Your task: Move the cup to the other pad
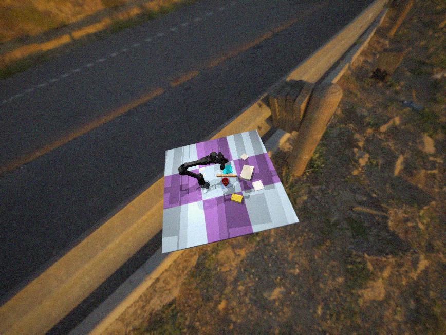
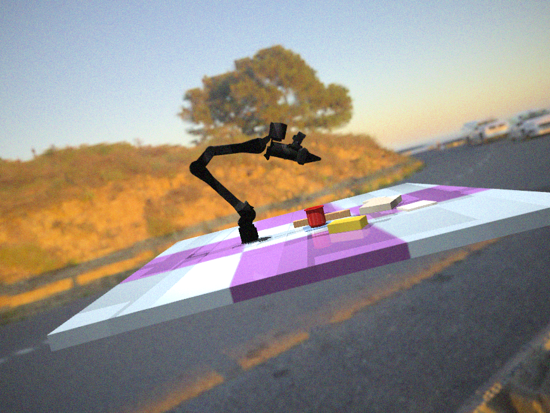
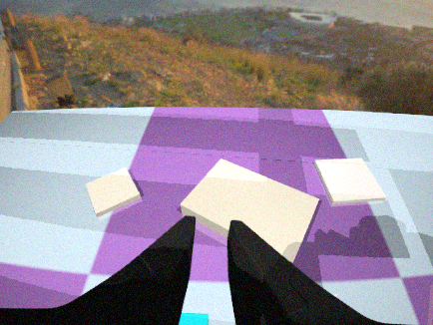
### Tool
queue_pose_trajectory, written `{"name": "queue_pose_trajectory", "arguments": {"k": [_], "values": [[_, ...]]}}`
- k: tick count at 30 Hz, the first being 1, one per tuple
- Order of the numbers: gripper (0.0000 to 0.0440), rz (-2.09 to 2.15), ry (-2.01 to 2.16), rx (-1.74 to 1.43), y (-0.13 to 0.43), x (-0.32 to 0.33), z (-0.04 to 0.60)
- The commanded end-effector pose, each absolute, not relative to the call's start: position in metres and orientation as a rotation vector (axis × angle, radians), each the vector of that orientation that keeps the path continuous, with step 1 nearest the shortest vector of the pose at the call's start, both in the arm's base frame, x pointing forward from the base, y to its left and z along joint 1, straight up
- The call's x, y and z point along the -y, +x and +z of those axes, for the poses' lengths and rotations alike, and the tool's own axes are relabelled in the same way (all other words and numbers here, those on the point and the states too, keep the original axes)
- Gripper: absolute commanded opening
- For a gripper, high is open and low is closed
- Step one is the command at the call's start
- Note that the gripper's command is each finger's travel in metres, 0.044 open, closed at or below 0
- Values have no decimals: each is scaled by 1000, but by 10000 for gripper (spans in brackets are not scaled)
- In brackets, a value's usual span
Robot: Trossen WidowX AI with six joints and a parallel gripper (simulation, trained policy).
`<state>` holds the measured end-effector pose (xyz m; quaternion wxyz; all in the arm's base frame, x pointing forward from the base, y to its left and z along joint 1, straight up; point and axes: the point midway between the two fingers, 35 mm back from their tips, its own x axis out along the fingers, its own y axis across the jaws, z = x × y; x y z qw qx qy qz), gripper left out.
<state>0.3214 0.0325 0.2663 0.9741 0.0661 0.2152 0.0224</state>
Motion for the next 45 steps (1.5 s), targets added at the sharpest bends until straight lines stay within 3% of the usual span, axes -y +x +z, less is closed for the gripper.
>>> {"name": "queue_pose_trajectory", "arguments": {"k": [1,45], "values": [[69,51,147,-478,321,-36,264],[120,-21,30,-1157,291,-25,212]]}}
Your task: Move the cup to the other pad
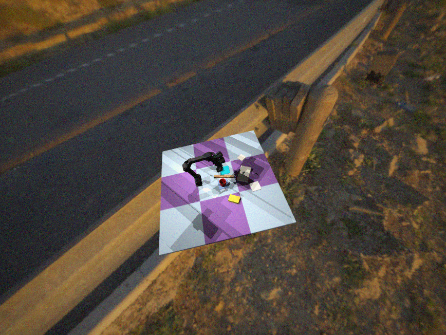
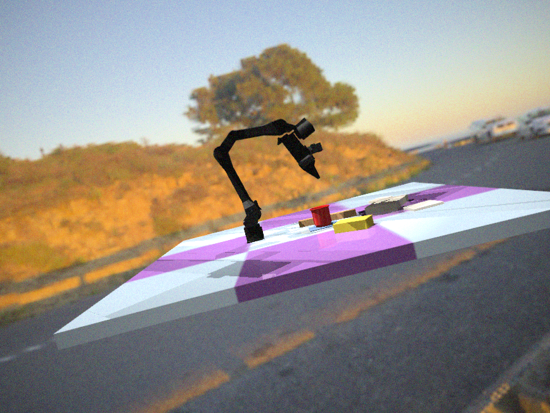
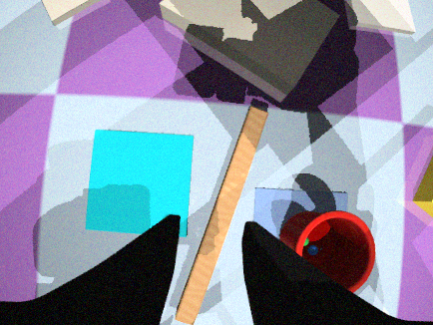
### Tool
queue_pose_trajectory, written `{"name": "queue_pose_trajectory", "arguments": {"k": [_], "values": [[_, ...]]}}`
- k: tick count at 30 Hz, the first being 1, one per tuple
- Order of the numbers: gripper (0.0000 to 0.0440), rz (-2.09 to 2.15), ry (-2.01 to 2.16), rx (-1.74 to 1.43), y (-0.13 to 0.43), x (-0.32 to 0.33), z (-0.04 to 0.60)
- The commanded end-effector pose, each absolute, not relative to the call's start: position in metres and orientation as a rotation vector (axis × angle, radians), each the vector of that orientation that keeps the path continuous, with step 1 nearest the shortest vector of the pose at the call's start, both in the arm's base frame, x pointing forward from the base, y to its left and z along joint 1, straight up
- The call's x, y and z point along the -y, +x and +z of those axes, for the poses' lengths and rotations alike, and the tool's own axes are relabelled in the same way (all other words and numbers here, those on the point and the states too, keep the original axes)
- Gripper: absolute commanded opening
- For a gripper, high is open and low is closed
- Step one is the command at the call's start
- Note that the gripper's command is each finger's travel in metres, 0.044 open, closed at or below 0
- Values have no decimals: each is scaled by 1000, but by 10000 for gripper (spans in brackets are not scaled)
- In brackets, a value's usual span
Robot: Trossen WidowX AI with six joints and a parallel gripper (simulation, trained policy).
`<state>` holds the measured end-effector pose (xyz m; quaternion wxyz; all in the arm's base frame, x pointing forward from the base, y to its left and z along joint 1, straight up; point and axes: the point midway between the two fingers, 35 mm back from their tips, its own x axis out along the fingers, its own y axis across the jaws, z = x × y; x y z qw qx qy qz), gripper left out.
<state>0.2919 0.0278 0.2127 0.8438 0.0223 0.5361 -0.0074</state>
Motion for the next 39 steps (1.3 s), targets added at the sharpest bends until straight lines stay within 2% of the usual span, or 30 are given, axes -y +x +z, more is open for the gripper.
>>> {"name": "queue_pose_trajectory", "arguments": {"k": [1,21,39], "values": [[118,-21,23,-1172,290,-24,211],[124,-8,-104,-1437,276,7,176],[156,29,-181,-1565,268,37,130]]}}
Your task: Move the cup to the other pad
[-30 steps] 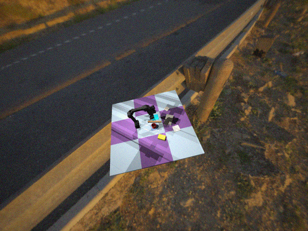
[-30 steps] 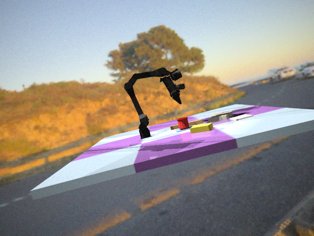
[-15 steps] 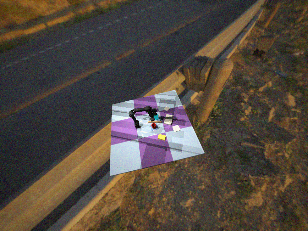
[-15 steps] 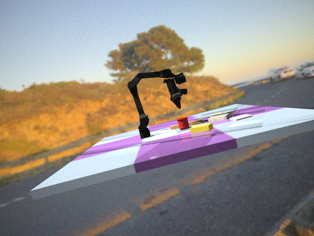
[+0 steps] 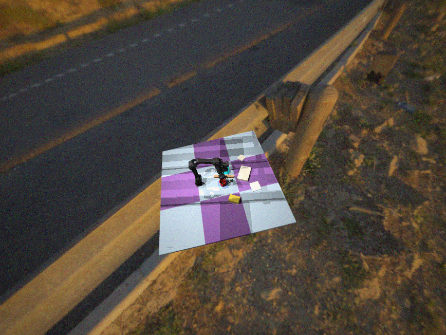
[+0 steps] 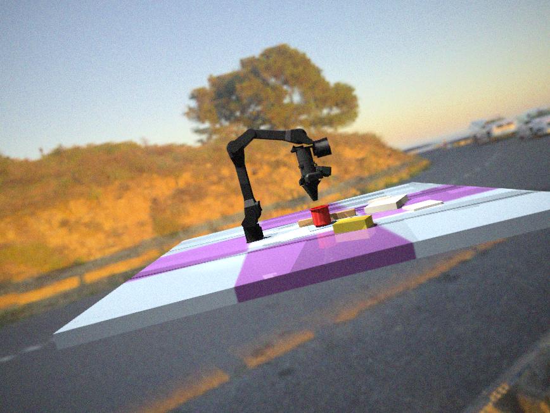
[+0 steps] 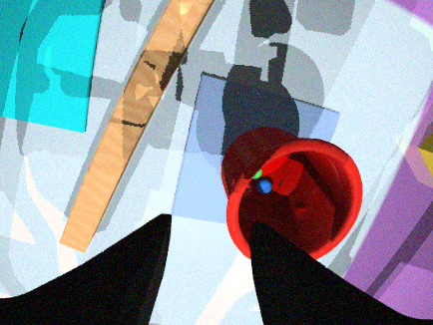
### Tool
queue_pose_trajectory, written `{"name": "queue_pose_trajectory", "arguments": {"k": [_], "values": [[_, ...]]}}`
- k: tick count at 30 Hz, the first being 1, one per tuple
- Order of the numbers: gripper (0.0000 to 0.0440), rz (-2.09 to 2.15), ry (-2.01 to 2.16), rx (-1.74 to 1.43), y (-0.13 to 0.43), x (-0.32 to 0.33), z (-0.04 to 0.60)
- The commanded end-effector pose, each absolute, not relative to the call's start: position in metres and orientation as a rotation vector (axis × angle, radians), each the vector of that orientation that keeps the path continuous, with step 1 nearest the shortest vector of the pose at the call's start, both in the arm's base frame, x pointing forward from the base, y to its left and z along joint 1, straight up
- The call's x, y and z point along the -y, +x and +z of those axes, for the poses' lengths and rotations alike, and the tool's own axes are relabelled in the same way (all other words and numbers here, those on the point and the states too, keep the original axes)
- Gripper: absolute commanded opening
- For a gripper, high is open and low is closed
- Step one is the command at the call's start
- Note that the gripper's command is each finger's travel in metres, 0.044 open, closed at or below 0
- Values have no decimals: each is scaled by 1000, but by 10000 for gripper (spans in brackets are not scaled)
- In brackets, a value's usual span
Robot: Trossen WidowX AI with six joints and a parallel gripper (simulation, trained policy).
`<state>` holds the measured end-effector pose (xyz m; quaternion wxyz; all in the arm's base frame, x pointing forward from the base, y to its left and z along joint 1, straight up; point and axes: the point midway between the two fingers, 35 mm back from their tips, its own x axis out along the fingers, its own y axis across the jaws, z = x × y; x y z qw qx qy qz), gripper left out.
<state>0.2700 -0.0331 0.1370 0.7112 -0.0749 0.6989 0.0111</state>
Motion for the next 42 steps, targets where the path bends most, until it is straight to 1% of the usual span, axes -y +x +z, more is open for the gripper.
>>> {"name": "queue_pose_trajectory", "arguments": {"k": [1,20,21,26,28,42], "values": [[158,33,-185,-1569,268,38,128],[172,165,-284,-1618,261,54,69],[158,177,-293,-1618,261,54,66],[32,233,-347,-1624,259,57,56],[0,251,-365,-1623,259,58,56],[1,327,-438,-1568,276,54,83]]}}
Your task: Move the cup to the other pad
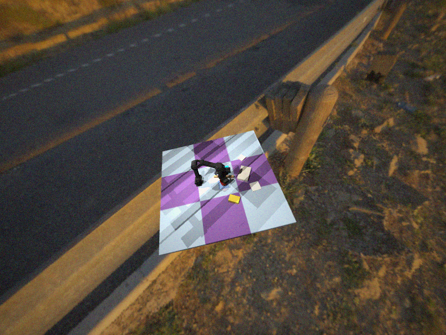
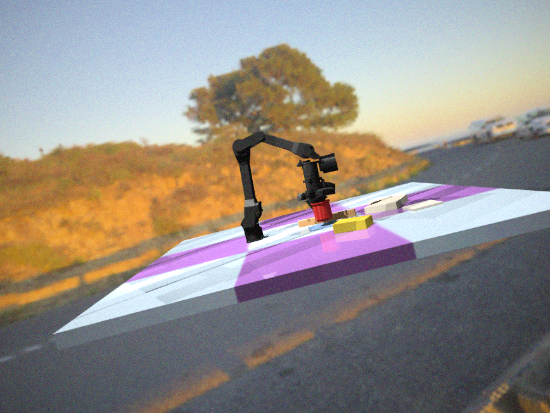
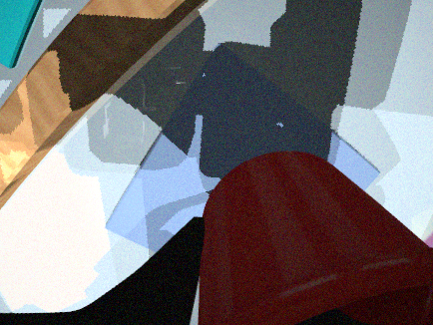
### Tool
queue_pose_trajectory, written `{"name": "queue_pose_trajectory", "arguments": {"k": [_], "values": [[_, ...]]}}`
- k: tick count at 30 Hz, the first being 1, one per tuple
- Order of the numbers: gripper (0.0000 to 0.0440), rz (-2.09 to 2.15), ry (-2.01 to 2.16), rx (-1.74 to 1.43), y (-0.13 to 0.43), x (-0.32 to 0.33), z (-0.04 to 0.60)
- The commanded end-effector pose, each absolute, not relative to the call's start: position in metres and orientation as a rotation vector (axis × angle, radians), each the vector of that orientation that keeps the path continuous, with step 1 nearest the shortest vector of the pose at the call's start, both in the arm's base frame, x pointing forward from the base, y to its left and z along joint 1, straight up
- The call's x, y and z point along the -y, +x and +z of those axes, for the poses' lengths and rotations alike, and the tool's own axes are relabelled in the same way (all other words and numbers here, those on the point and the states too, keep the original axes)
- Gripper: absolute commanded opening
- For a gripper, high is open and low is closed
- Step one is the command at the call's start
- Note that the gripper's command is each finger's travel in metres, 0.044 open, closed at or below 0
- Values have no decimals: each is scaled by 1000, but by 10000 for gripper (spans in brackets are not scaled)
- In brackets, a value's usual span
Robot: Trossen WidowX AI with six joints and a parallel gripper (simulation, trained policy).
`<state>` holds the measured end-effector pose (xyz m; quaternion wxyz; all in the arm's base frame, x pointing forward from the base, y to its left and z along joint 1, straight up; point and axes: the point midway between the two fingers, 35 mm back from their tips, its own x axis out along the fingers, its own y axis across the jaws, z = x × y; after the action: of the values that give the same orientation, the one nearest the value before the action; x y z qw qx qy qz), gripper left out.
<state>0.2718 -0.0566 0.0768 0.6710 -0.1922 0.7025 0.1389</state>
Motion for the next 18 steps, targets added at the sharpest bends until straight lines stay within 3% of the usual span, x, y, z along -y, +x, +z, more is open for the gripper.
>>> {"name": "queue_pose_trajectory", "arguments": {"k": [1,18], "values": [[0,329,-440,-1563,278,53,85],[0,371,-488,-1475,308,23,117]]}}
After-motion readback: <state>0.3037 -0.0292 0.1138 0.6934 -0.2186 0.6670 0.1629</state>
